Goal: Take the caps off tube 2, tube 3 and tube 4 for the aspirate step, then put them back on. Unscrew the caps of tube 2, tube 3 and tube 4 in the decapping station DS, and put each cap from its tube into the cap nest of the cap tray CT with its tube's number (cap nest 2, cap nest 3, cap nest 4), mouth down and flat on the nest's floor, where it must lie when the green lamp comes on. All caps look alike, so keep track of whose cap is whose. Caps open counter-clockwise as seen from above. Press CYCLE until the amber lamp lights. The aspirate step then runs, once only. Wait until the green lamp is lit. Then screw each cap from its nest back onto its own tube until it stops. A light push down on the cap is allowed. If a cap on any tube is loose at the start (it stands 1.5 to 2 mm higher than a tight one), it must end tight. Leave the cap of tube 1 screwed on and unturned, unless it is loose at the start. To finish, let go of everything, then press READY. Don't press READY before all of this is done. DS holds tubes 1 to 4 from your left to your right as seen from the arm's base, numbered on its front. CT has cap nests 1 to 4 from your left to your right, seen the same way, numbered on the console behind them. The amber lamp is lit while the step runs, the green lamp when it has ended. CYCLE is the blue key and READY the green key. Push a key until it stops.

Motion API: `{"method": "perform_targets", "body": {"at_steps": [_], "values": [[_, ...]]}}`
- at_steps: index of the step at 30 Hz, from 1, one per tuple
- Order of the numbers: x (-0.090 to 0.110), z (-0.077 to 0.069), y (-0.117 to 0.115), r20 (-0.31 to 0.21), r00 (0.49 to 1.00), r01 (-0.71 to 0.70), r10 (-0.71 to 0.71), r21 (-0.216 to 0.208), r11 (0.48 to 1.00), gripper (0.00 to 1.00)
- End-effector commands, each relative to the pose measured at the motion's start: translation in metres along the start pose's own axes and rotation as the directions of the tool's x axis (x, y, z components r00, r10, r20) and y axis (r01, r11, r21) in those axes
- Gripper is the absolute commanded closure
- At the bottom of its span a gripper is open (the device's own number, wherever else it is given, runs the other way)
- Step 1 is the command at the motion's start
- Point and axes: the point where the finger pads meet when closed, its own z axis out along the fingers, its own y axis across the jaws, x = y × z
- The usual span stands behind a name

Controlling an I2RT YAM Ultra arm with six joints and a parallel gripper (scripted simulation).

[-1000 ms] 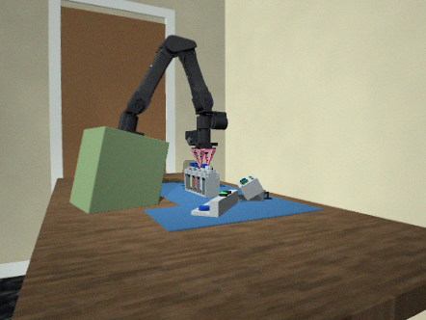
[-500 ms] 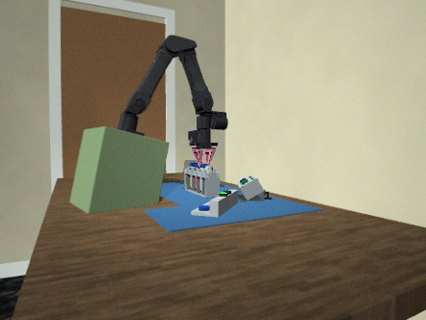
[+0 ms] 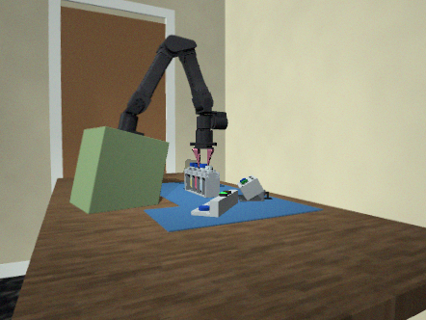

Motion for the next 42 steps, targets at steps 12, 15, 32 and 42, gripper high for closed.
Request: {"method": "perform_targets", "body": {"at_steps": [12,15,32,42], "values": [[-0.0021,-0.0026,-0.0034,0.015,0.757,-0.653,0.653,0.003,0.757,1.0],[-0.0021,-0.0026,-0.0034,0.016,0.651,-0.759,0.759,0.001,0.651,1.0],[-0.0021,-0.0026,-0.0034,0.012,-0.041,-0.999,0.999,-0.01,-0.041,1.0],[-0.002,-0.0027,-0.0033,0.007,-0.427,-0.904,0.904,-0.013,-0.427,1.0]]}}
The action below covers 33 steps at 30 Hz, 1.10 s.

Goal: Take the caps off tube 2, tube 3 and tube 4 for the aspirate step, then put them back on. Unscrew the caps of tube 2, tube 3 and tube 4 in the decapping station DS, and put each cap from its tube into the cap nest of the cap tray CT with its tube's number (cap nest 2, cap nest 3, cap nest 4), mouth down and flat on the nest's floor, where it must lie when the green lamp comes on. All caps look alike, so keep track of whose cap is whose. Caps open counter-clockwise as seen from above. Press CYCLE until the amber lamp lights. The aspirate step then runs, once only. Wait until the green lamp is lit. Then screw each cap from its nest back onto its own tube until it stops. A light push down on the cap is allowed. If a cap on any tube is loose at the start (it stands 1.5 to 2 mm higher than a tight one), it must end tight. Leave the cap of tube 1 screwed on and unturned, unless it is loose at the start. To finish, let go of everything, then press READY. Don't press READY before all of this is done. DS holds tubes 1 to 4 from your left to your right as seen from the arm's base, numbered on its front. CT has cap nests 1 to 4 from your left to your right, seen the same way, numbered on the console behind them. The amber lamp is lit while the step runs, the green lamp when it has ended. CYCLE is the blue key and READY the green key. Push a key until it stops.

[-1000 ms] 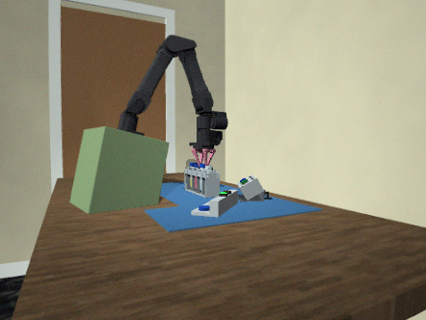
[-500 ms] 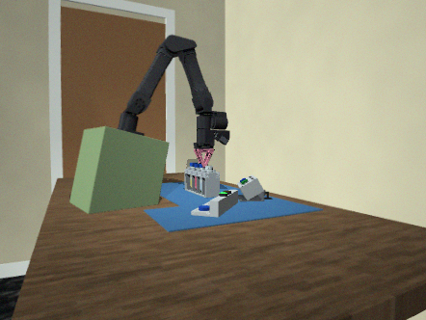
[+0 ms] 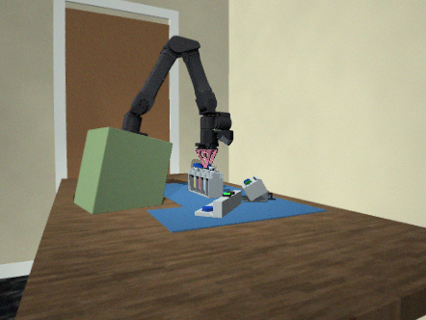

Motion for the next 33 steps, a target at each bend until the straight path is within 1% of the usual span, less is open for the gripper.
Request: {"method": "perform_targets", "body": {"at_steps": [1,5,9,11,16,23,24,33], "values": [[-0.0025,-0.0026,0.0029,0.006,0.971,-0.241,0.241,-0.014,0.971,1.0],[-0.0025,-0.0026,0.0029,0.003,0.903,-0.429,0.429,-0.015,0.903,1.0],[-0.0025,-0.0026,0.0029,0.0,0.8,-0.6,0.6,-0.015,0.8,1.0],[-0.0025,-0.0026,0.0029,0.0,0.8,-0.6,0.6,-0.015,0.8,1.0],[-0.0025,-0.0026,0.0029,-0.004,0.634,-0.773,0.773,-0.015,0.634,1.0],[-0.0025,-0.0026,0.0029,-0.004,0.634,-0.773,0.773,-0.015,0.634,1.0],[-0.0025,-0.001,0.0029,-0.004,0.634,-0.773,0.773,-0.015,0.634,0.51],[-0.0025,-0.001,0.0029,-0.004,0.634,-0.773,0.773,-0.015,0.634,0.51]]}}
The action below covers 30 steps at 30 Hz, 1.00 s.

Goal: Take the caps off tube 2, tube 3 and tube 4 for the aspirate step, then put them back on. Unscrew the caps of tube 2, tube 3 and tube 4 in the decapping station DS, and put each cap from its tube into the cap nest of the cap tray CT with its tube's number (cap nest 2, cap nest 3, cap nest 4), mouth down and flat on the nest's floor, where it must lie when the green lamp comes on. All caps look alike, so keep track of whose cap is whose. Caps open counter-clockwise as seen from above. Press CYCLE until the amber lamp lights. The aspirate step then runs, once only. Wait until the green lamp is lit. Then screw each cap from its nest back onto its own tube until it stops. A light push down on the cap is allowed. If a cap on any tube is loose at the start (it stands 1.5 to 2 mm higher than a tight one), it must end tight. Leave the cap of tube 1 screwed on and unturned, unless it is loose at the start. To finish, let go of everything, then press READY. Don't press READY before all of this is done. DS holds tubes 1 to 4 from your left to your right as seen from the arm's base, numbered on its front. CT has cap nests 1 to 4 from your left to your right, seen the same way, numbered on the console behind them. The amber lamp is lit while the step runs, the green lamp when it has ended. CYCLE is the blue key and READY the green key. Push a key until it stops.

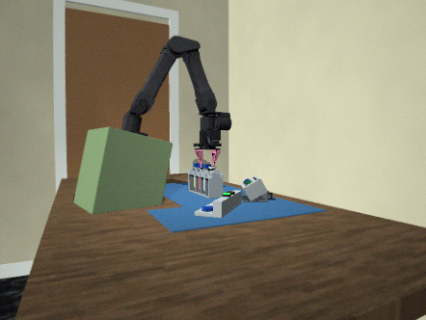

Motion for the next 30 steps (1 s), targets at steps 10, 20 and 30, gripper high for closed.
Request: {"method": "perform_targets", "body": {"at_steps": [10,20,30], "values": [[0.0002,-0.0048,0.0023,0.002,0.962,0.273,-0.273,-0.009,0.962,0.51],[0.0002,-0.0048,0.0024,0.005,0.827,0.562,-0.562,-0.008,0.827,0.51],[0.0,-0.0048,0.0014,0.007,0.608,0.794,-0.794,-0.006,0.608,0.51]]}}
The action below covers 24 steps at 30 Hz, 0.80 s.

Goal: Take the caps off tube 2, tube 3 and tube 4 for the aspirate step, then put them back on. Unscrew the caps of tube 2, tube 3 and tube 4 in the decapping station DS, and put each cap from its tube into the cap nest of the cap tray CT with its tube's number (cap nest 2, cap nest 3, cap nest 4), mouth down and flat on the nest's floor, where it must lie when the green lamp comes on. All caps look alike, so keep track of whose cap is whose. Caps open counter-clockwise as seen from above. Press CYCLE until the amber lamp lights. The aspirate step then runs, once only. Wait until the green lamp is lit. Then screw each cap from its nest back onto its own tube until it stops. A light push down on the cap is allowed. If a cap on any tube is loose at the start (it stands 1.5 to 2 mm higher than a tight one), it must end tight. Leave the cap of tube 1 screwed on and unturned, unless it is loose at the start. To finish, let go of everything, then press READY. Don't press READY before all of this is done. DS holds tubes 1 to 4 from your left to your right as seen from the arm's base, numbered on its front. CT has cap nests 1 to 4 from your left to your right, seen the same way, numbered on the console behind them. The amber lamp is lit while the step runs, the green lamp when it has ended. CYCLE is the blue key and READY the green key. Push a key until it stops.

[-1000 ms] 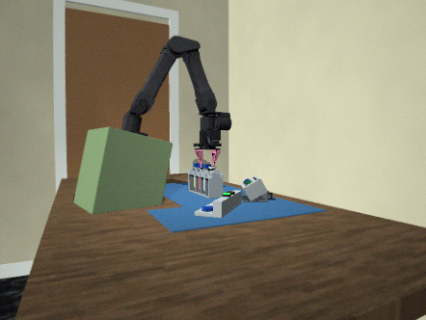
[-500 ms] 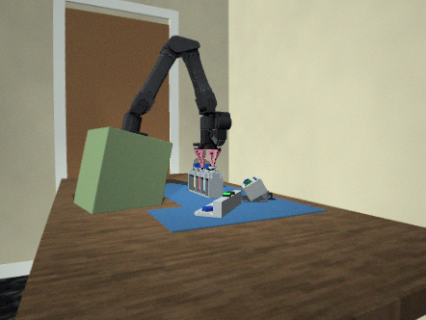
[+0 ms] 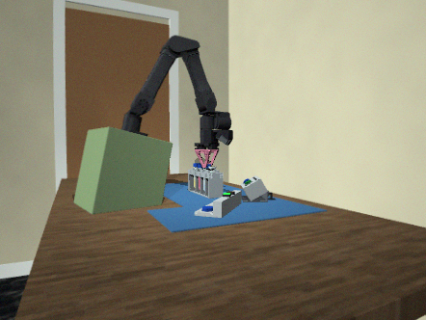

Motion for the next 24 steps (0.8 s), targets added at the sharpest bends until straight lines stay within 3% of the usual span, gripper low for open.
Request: {"method": "perform_targets", "body": {"at_steps": [1,7,14,16,24], "values": [[-0.0016,-0.0031,0.0016,0.008,0.988,0.157,-0.157,-0.006,0.988,0.51],[-0.0016,-0.0031,0.0016,0.009,0.922,0.387,-0.387,-0.004,0.922,0.51],[-0.0018,-0.0031,0.0016,0.01,0.779,0.627,-0.627,-0.002,0.779,0.51],[-0.0018,-0.0031,0.0016,0.01,0.779,0.627,-0.627,-0.002,0.779,0.51],[-0.0019,-0.0031,0.0017,0.01,0.543,0.84,-0.84,0.002,0.543,0.51]]}}
